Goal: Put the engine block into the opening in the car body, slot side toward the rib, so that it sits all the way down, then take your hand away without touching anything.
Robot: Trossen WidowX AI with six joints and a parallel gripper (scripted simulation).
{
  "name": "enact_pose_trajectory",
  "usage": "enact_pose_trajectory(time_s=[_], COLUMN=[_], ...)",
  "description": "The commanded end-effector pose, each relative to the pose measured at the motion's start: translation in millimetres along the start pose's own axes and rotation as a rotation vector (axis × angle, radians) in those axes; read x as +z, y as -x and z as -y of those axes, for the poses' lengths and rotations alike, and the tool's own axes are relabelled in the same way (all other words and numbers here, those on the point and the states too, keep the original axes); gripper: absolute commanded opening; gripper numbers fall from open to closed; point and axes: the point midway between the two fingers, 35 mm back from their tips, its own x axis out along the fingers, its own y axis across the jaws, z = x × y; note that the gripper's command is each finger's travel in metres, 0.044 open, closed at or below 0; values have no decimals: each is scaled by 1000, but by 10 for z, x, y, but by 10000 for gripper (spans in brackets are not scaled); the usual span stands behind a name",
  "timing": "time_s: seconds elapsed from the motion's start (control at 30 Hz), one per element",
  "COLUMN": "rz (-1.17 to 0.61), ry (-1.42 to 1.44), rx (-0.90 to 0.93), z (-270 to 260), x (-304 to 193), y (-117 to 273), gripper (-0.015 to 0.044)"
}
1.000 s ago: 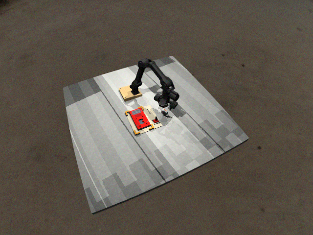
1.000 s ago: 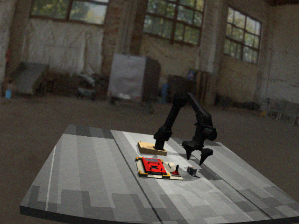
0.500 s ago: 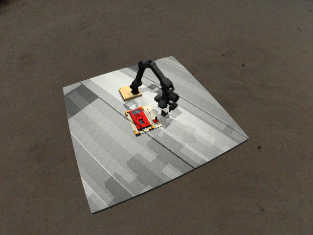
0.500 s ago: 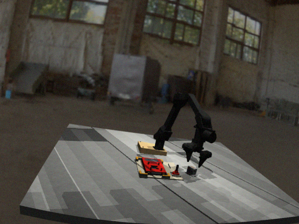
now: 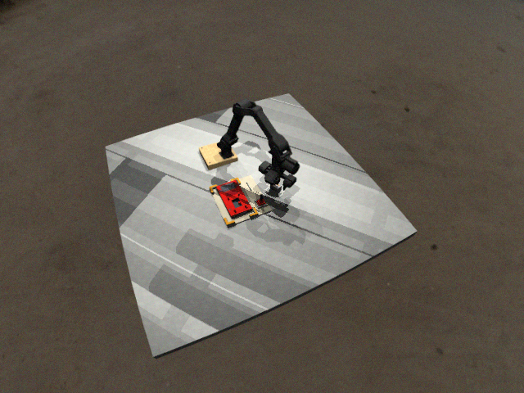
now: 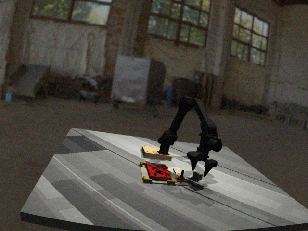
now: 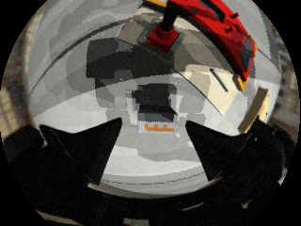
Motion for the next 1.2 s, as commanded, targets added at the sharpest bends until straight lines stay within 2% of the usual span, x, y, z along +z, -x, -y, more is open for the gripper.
enact_pose_trajectory(time_s=[0.0,0.27,0.53,0.73,0.97,1.17], rz=[3,2,2,2,3,3], ry=[-6,-6,-6,-6,-6,-6], rx=[-9,-9,-9,-9,-9,-9], z=[18,25,25,25,-6,-35], x=[5,4,4,4,6,8], y=[-81,-185,-185,-185,-48,139], gripper=[440,440,230,190,6,0])
